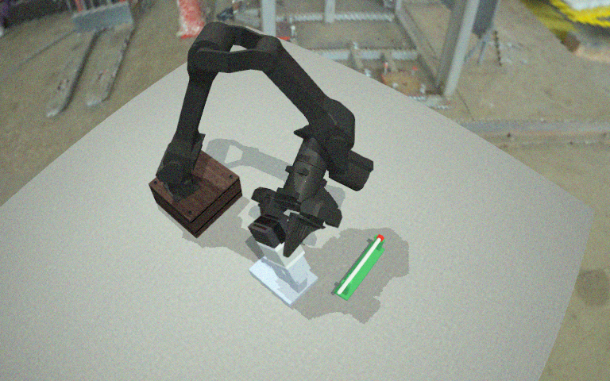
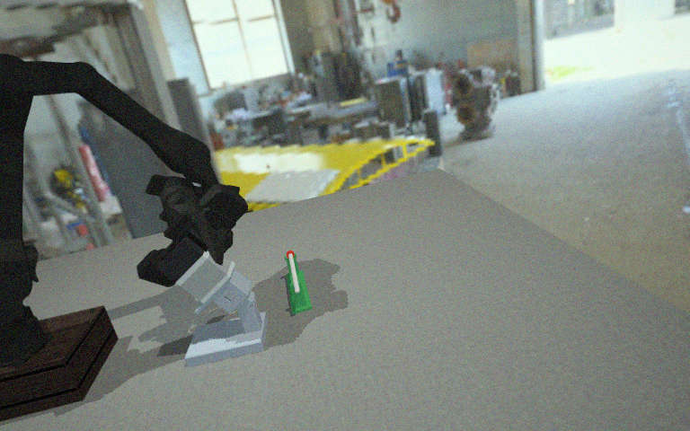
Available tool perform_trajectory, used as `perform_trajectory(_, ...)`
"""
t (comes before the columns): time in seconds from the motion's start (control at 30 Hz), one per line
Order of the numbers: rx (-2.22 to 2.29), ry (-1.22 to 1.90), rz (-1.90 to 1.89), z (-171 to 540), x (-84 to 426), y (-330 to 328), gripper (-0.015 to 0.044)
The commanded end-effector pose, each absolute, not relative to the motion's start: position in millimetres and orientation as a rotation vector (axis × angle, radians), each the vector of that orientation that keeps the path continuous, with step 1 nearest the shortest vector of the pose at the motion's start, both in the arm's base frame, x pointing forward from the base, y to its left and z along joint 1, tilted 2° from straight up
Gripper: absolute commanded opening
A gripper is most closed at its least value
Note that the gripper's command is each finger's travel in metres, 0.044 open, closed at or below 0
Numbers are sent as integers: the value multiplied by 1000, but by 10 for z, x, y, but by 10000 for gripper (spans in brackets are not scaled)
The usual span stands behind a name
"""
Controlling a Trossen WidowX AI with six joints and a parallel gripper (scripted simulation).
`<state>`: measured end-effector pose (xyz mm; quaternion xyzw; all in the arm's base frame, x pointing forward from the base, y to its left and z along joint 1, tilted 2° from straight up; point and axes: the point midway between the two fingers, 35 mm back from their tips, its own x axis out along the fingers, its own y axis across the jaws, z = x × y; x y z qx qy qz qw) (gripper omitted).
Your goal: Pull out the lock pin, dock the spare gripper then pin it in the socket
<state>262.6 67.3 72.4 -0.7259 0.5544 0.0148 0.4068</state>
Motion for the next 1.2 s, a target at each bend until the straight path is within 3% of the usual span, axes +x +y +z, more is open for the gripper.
perform_trajectory(0.0,-1831,1398,37,724,2626,673,0)
perform_trajectory(0.3,-1831,1398,37,724,2626,673,0)
perform_trajectory(0.87,-1831,1398,37,724,2626,673,440)
perform_trajectory(1.17,-1836,1399,37,854,2540,658,440)
